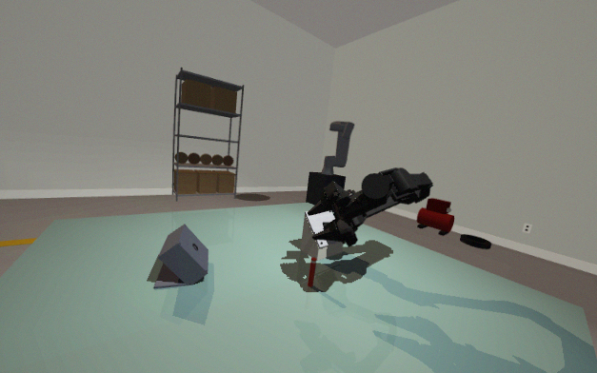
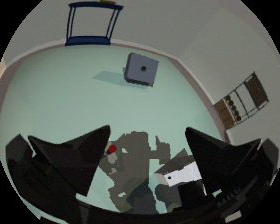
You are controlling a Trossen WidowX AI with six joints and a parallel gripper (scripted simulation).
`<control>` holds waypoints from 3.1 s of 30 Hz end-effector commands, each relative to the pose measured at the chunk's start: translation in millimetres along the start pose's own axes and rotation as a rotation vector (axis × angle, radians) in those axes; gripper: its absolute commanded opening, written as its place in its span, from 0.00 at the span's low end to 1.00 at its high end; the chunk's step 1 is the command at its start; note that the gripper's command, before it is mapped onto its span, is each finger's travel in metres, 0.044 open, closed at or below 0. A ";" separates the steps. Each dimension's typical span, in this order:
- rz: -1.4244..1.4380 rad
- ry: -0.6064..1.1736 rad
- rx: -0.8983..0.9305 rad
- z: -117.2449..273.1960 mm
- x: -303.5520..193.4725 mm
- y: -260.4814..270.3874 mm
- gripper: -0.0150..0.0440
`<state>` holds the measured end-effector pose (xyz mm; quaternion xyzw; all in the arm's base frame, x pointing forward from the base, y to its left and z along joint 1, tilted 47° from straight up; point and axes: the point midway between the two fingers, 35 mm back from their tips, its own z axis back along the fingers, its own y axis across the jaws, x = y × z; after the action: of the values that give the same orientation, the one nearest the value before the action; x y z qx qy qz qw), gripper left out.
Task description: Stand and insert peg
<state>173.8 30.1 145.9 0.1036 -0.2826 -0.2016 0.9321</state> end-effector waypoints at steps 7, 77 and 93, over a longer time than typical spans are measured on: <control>0.075 0.305 0.008 -11.2 -16.5 3.1 1.00; -0.111 0.882 0.413 -58.8 -50.2 54.1 1.00; -0.107 0.880 0.416 -67.5 -62.8 60.7 0.91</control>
<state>183.1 117.4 78.3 0.3771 0.1106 -0.1267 0.9108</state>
